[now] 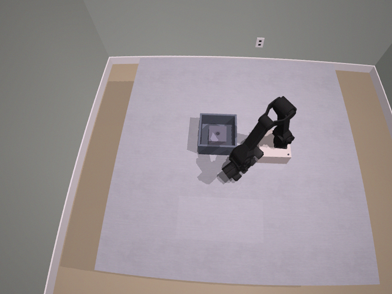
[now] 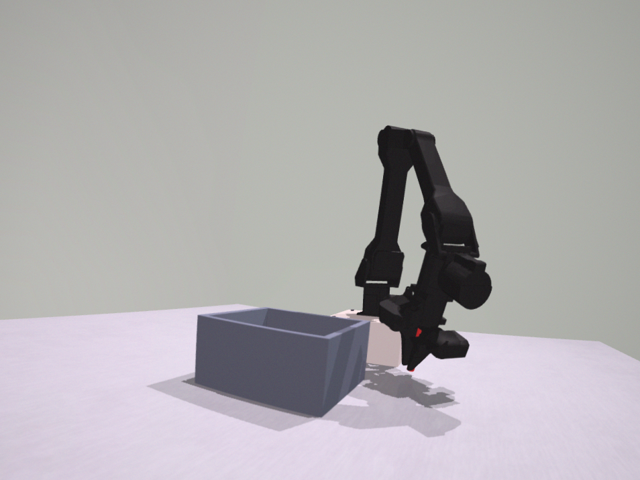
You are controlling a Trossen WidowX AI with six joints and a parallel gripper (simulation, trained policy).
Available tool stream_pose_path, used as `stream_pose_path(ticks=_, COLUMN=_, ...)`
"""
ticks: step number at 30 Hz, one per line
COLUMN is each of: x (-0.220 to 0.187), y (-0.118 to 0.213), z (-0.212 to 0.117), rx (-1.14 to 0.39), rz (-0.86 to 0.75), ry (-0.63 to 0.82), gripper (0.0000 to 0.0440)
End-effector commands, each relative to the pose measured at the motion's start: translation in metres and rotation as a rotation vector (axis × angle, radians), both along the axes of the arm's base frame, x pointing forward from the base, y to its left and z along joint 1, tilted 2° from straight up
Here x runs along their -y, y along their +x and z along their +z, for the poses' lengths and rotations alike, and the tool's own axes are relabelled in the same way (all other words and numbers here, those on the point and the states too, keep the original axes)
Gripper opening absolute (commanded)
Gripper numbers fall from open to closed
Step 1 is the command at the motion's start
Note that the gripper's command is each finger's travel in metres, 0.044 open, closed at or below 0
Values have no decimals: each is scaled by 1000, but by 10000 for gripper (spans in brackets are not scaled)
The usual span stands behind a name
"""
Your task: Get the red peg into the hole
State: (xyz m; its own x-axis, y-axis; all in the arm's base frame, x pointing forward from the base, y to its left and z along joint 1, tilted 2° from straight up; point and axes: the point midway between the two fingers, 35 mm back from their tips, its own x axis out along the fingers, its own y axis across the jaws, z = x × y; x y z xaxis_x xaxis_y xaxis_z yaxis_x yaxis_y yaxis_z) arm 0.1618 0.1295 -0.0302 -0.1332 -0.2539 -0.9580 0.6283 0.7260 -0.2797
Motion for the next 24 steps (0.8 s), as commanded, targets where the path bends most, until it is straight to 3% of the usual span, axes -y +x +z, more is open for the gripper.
stream_pose_path(ticks=1, x=-2, y=9, z=14, rx=32, rz=11, ry=1, gripper=0)
stream_pose_path(ticks=24, x=20, y=63, z=107, rx=191, rz=-65, ry=-39, gripper=0)
